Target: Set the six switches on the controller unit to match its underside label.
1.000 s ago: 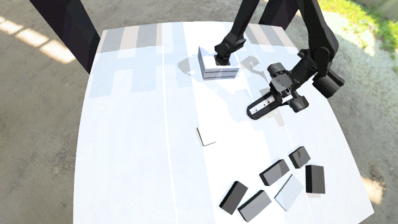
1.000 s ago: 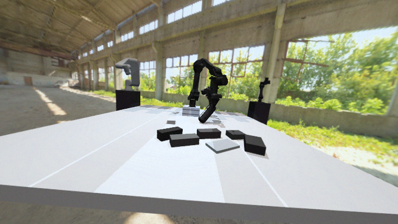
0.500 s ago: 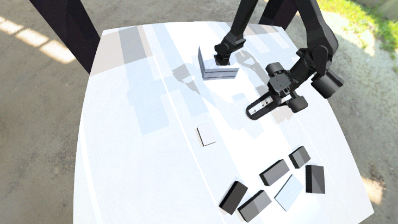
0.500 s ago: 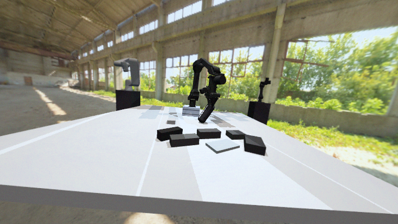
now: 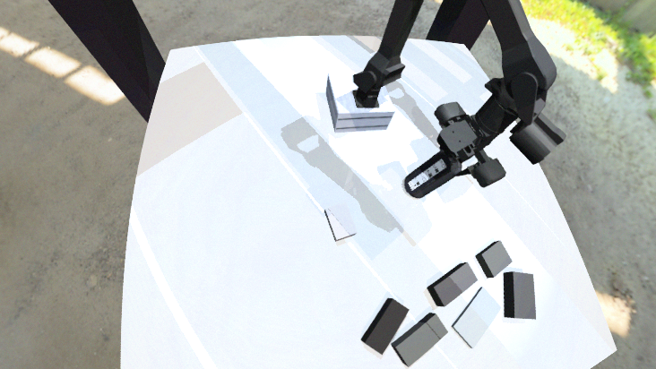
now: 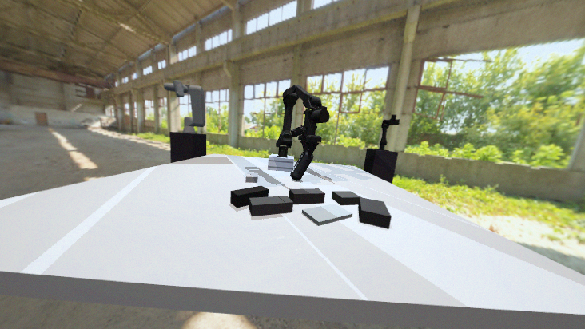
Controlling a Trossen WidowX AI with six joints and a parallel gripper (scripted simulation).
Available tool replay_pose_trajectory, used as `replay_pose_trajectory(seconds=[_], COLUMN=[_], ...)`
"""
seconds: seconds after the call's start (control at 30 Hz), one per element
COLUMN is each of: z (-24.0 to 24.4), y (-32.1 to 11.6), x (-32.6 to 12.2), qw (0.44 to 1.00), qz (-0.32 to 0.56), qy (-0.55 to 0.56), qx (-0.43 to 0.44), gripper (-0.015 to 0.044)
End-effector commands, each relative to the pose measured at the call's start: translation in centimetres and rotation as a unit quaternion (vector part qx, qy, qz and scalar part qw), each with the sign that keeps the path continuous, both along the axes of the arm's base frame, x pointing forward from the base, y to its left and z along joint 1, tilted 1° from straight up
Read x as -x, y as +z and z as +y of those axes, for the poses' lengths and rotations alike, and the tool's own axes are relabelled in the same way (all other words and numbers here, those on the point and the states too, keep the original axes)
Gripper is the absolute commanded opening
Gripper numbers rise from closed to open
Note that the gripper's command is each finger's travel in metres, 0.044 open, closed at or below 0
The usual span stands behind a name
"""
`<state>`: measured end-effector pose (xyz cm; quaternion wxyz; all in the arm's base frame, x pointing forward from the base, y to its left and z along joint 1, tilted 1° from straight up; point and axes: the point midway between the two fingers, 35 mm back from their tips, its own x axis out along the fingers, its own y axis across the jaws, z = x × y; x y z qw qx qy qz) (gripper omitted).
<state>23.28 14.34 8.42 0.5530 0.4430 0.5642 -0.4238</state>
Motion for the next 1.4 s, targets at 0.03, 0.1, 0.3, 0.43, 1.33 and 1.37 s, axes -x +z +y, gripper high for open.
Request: replay_pose_trajectory(seconds=[0.03,0.1,0.3,0.43,1.33,1.37], z=[-0.8,-0.9,-1.4,-1.7,-4.3,-4.4], y=[0.0,0.0,0.1,0.1,0.2,0.2], x=[-0.1,-0.2,-0.3,-0.4,-1.1,-1.1], qw=[1.000,1.000,1.000,1.000,1.000,1.000], qz=[-0.001,-0.001,-0.001,-0.001,-0.001,-0.001], qy=[0.001,0.001,0.001,0.001,0.001,0.001], qx=[0.005,0.005,0.005,0.005,0.006,0.006], gripper=[0.0336,0.0336,0.0336,0.0336,0.0338,0.0338])
